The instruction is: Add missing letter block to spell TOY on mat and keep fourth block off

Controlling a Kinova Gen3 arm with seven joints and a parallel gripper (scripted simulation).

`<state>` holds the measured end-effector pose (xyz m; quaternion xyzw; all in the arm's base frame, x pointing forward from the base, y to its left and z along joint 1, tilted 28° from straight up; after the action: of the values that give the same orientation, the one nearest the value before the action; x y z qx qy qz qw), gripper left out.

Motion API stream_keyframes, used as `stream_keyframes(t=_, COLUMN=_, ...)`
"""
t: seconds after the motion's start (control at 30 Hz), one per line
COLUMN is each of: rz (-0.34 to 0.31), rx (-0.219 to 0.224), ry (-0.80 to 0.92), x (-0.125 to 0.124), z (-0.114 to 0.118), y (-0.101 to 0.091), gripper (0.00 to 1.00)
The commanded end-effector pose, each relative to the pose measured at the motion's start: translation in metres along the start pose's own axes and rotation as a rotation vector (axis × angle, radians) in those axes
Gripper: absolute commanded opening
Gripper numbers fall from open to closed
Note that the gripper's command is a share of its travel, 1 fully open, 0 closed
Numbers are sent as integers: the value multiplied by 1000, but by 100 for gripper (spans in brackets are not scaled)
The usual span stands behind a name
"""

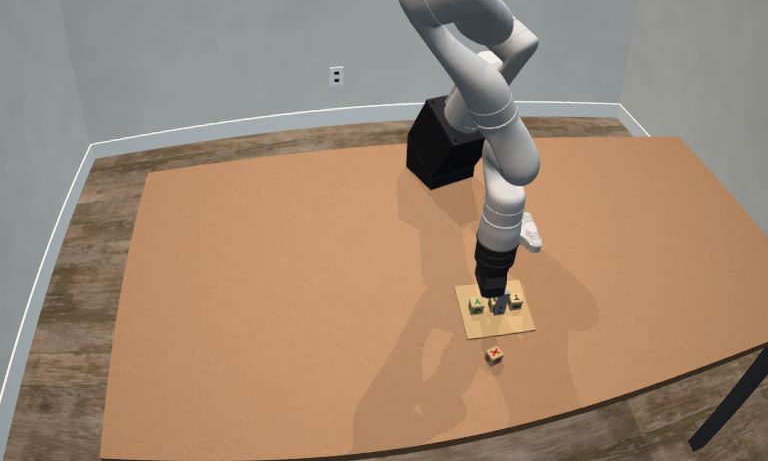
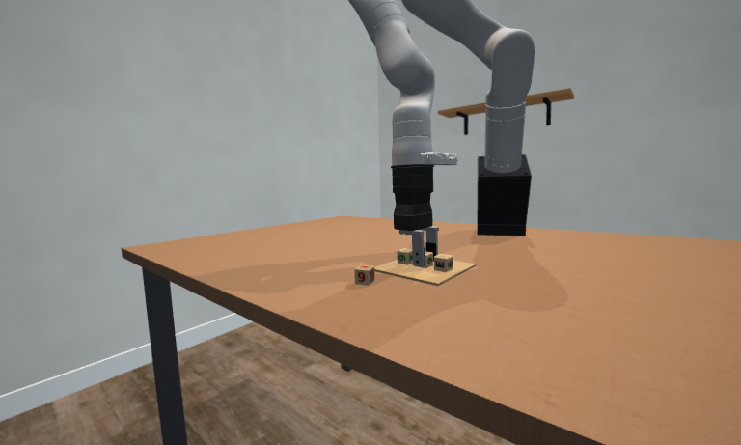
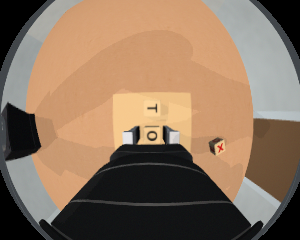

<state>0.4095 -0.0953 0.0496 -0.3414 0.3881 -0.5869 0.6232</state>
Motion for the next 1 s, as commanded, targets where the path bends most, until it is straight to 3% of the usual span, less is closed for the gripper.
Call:
stream_keyframes(t=0.0, rz=-7, rx=4, ry=-2, x=2, z=1, y=-6, gripper=79)
stream_keyframes(t=0.97, rz=-7, rx=4, ry=-2, x=2, z=1, y=-68, gripper=79)
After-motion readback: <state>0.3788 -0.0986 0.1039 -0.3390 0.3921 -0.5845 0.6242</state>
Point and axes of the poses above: the point where the finger pads meet when closed, its own y axis out along the fingers, its own z axis across the jaws, x = y × z, the point moved 3 cm from there along -y, back along the fingers, and after that the axes turned 14 degrees about -y, right-handed, at the moved point
